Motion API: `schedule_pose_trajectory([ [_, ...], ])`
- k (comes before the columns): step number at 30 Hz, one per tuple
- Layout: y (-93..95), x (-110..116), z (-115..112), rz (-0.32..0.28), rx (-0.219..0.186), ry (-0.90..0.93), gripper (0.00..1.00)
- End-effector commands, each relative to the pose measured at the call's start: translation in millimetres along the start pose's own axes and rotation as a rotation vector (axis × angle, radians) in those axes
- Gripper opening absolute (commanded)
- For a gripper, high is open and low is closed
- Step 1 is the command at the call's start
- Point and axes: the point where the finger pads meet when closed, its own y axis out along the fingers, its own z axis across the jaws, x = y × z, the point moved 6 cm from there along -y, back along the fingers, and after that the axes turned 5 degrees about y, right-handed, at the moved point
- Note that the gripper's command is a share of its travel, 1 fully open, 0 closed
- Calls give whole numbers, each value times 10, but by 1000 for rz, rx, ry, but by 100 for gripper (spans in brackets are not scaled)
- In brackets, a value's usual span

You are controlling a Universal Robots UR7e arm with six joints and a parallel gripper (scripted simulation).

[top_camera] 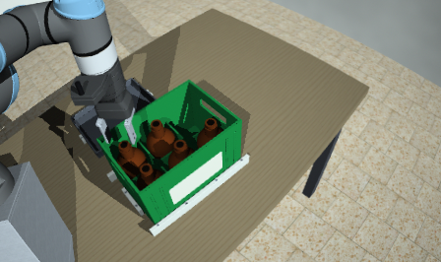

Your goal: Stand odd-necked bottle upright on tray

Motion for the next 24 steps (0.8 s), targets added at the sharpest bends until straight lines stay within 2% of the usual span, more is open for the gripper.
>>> schedule_pose_trajectory([
  [1, -2, 1, -3, 0, -1, 0, 100],
  [24, 106, 1, -3, 0, -1, 0, 100],
])
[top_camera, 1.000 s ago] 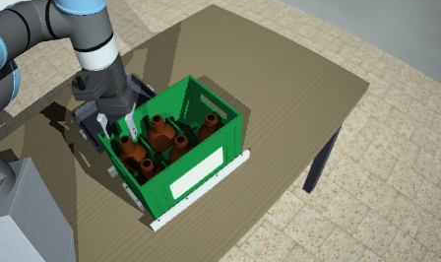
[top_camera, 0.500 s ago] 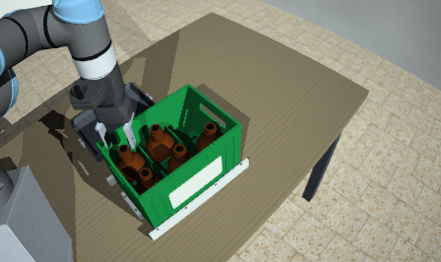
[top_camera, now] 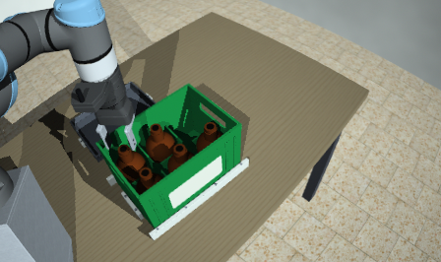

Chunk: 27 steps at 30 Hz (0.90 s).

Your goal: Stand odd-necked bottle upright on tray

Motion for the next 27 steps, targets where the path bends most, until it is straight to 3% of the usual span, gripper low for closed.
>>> schedule_pose_trajectory([
  [1, 44, 1, -4, 0, -1, 0, 100],
  [27, 275, 1, -4, 0, -1, 0, 100],
])
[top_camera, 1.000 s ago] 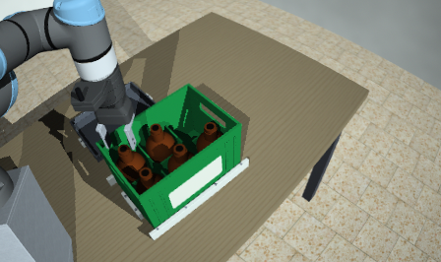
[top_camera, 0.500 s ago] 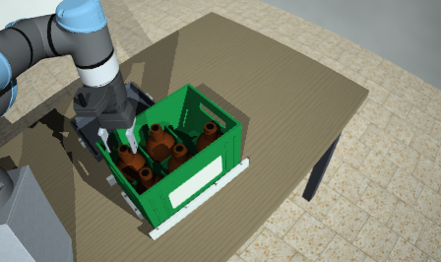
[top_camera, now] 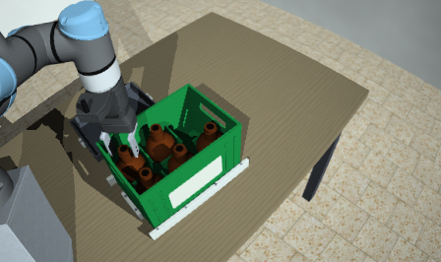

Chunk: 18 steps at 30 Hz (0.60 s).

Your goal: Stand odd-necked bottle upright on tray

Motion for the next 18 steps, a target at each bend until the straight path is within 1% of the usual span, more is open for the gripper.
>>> schedule_pose_trajectory([
  [1, 32, 1, -4, 0, -1, 0, 100],
  [18, 63, 1, -4, 0, -1, 0, 100],
])
